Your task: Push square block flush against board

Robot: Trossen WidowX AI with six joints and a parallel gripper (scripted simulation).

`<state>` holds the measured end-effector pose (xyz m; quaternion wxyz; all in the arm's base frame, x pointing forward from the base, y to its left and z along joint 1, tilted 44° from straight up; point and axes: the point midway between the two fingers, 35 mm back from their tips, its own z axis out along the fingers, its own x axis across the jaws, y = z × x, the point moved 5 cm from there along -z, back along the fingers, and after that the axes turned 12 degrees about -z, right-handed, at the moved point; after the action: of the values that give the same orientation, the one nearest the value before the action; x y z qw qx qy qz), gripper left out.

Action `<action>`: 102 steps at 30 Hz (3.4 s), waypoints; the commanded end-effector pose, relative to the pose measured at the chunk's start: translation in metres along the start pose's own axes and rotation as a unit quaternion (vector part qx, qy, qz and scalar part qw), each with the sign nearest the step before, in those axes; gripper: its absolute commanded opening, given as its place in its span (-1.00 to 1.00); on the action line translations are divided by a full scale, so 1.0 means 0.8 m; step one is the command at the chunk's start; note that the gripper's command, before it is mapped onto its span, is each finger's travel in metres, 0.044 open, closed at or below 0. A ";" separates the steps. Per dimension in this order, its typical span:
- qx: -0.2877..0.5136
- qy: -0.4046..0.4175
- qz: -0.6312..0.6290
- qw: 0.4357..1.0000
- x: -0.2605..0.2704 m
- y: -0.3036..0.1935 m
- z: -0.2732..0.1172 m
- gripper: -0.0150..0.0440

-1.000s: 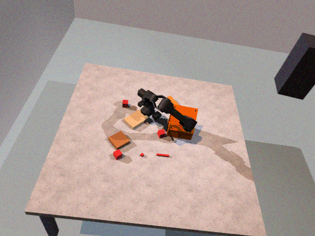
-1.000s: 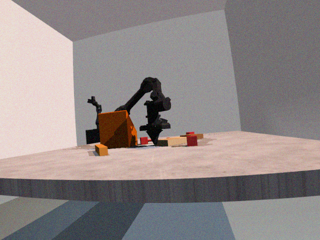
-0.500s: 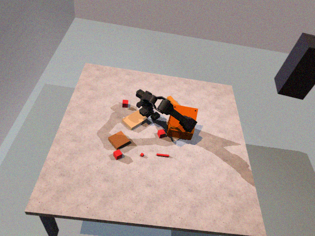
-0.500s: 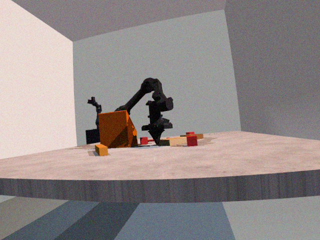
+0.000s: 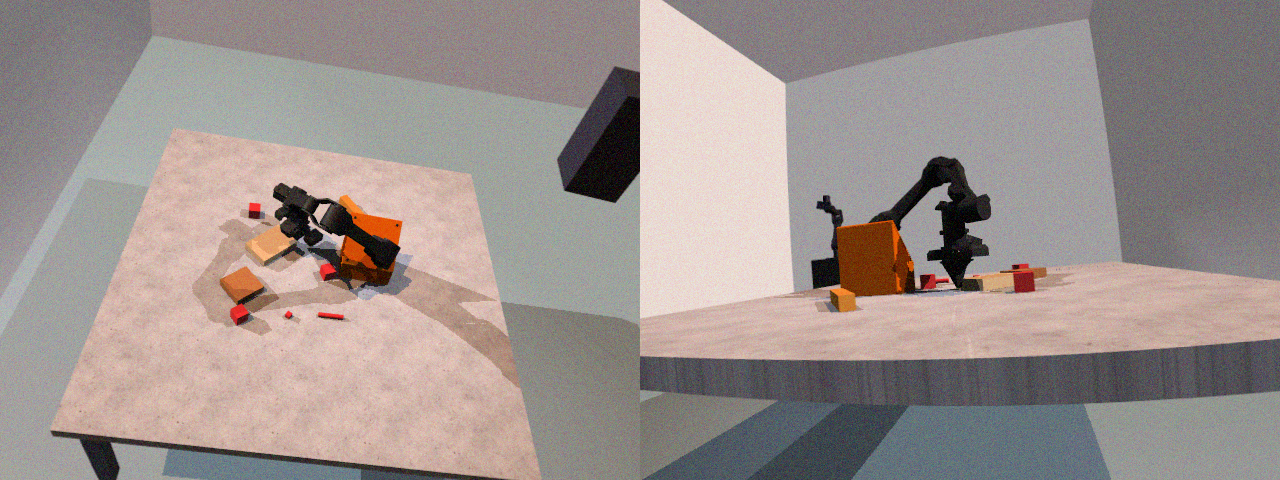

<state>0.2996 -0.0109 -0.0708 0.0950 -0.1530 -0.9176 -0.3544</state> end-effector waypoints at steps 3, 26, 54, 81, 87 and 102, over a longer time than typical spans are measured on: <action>-0.004 0.000 -0.004 1.000 -0.003 0.012 0.000 -0.49; -0.004 0.000 -0.004 1.000 0.003 -0.024 0.001 -0.49; -0.004 0.001 0.007 1.000 0.004 -0.045 -0.068 -0.49; -0.004 -0.001 0.454 0.891 -0.108 0.016 -0.076 -0.49; -0.005 0.000 0.544 0.839 -0.128 0.034 -0.075 -0.49; -0.006 0.004 0.723 0.691 -0.166 0.076 -0.070 -0.49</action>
<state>0.4435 -0.0378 -0.0294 0.3139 -0.7494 -0.5500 -0.1933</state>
